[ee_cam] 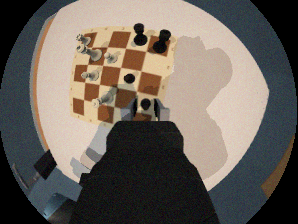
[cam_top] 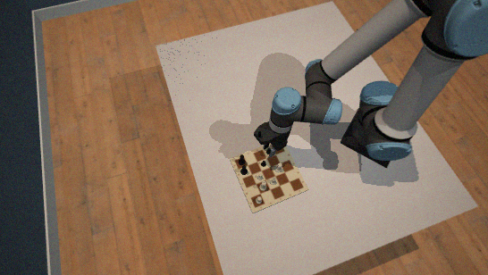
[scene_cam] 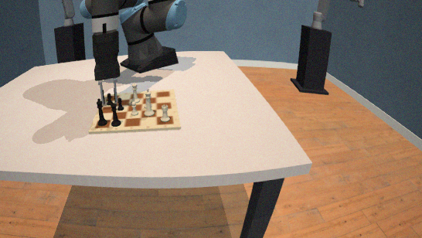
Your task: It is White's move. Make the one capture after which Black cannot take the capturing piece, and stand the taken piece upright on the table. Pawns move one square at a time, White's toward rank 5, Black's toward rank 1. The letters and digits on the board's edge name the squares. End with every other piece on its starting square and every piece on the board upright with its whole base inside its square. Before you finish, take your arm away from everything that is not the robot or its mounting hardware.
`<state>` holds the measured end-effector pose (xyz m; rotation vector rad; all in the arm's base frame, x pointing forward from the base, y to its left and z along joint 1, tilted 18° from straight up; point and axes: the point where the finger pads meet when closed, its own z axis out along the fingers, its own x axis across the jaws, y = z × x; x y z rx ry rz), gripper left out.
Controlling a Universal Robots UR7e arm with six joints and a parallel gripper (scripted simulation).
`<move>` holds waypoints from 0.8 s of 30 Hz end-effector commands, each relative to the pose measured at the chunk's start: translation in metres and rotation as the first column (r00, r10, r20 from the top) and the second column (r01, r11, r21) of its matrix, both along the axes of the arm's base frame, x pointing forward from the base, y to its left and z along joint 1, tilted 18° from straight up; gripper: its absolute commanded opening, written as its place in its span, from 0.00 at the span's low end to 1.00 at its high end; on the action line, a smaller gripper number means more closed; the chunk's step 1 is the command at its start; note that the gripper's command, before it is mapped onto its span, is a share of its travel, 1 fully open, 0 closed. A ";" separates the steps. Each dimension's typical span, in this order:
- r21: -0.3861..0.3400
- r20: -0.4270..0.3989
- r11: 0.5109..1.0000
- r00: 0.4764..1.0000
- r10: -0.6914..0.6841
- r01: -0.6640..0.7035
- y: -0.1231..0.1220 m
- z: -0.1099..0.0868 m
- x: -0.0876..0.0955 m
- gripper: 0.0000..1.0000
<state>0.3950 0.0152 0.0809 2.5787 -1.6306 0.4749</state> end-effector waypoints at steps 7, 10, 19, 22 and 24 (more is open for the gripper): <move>0.000 0.001 1.000 1.000 0.000 0.000 0.000 0.000 0.000 0.00; 0.000 0.001 1.000 1.000 0.000 0.000 0.000 0.000 0.000 0.00; 0.000 0.001 1.000 1.000 0.000 0.000 0.000 0.000 0.000 0.00; 0.000 0.001 1.000 1.000 0.000 0.000 0.000 0.000 0.000 0.00; 0.000 0.001 1.000 1.000 0.000 0.000 0.000 0.000 0.000 0.00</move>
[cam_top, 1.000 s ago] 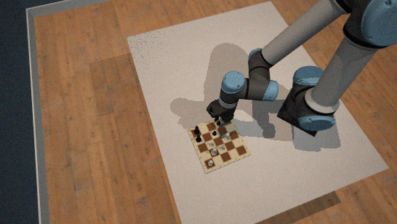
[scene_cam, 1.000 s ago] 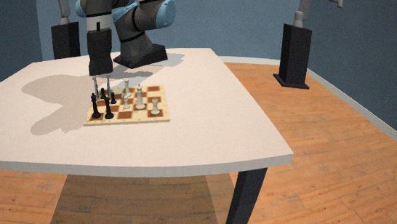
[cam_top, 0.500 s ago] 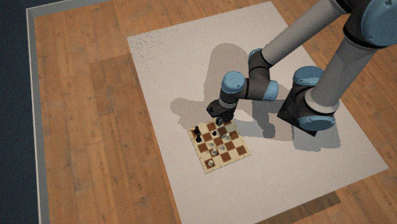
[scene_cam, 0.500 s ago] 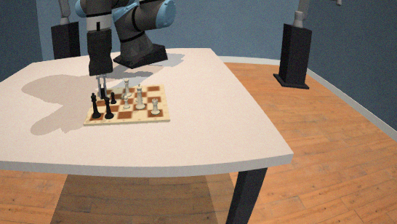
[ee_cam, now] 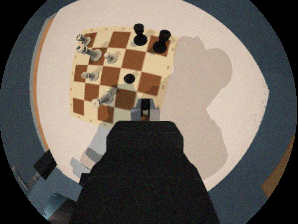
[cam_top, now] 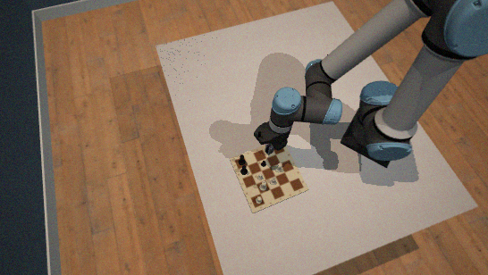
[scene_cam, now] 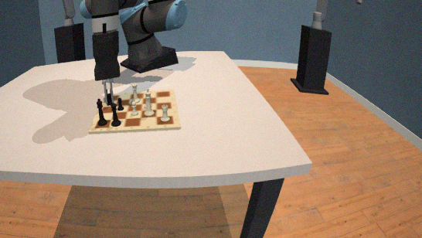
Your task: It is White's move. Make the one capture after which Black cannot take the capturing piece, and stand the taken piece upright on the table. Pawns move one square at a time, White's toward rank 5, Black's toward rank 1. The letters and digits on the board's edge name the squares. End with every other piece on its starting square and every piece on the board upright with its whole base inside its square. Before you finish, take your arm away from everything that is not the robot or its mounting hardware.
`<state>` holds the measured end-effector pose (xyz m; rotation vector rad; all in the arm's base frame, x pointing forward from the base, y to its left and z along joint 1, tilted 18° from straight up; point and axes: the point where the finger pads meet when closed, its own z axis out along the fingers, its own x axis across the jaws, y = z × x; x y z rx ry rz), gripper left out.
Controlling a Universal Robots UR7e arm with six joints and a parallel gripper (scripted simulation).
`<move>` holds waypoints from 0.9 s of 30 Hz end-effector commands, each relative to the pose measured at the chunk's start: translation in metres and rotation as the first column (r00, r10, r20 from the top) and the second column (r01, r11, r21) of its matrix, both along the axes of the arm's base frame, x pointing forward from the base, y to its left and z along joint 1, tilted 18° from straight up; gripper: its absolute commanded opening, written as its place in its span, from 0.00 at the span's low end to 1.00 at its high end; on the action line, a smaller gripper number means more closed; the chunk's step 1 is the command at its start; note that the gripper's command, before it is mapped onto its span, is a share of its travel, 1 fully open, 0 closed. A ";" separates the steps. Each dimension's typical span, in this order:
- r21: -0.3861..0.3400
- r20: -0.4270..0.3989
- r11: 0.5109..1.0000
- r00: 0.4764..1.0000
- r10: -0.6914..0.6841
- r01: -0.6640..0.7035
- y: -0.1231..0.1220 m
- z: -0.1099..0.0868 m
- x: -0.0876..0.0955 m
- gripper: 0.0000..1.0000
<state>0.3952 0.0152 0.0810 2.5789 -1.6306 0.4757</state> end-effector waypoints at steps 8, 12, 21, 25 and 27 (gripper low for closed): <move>0.000 0.001 1.000 1.000 0.000 0.000 0.000 0.000 0.000 0.00; 0.000 0.001 1.000 1.000 0.000 0.000 0.000 0.000 0.000 0.00; 0.000 0.001 1.000 1.000 0.000 0.000 0.001 0.005 -0.001 0.00; 0.000 0.001 1.000 1.000 0.000 0.000 0.003 0.015 -0.003 0.00; 0.000 0.001 1.000 1.000 0.000 0.000 0.005 0.023 -0.005 0.00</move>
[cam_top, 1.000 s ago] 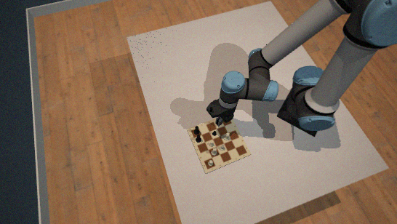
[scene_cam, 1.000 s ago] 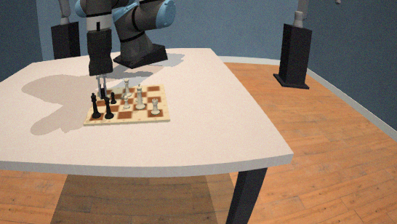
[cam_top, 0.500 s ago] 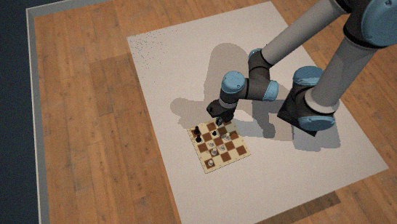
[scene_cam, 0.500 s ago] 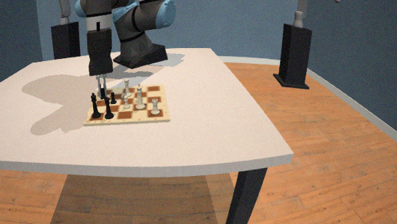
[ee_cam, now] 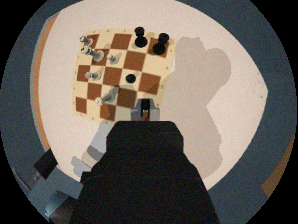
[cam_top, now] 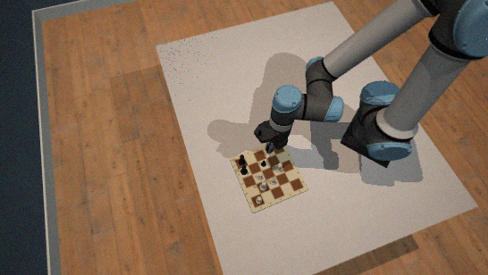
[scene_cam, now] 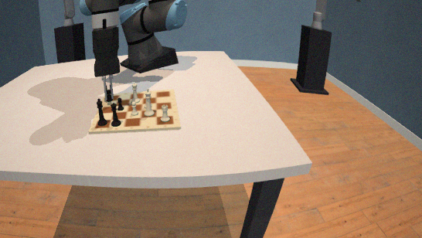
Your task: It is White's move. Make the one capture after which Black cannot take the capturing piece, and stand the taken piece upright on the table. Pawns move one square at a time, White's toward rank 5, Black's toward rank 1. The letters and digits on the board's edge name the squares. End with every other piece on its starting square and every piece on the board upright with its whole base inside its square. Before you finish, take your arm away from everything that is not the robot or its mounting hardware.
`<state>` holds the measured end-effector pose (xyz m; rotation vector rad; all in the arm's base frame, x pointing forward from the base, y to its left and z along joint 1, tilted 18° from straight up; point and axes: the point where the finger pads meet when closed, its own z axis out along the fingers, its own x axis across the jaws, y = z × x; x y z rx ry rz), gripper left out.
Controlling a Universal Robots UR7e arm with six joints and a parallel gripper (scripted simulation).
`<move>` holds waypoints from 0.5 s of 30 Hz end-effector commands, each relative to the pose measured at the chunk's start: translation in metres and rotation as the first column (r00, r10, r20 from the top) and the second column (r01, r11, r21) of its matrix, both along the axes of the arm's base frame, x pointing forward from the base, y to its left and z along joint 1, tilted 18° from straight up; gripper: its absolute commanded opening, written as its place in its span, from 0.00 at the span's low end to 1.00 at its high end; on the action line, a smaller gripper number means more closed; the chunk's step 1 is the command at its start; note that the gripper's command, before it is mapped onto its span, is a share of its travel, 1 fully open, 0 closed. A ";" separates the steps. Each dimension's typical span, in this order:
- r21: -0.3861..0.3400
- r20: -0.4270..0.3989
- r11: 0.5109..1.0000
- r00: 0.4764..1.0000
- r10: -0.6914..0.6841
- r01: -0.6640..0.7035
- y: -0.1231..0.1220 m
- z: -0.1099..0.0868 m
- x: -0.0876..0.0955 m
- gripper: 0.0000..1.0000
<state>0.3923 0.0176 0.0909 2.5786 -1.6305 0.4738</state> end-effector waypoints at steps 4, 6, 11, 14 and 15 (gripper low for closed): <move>0.000 0.002 1.000 1.000 0.000 0.000 0.006 0.027 -0.006 0.00; 0.000 0.002 1.000 1.000 0.000 0.000 0.007 0.032 -0.007 0.00; 0.000 0.002 1.000 1.000 0.000 0.000 0.012 0.057 -0.013 0.00; 0.000 0.002 1.000 1.000 0.000 0.000 0.015 0.070 -0.016 0.00; 0.000 0.002 1.000 1.000 0.000 0.000 0.016 0.073 -0.017 0.00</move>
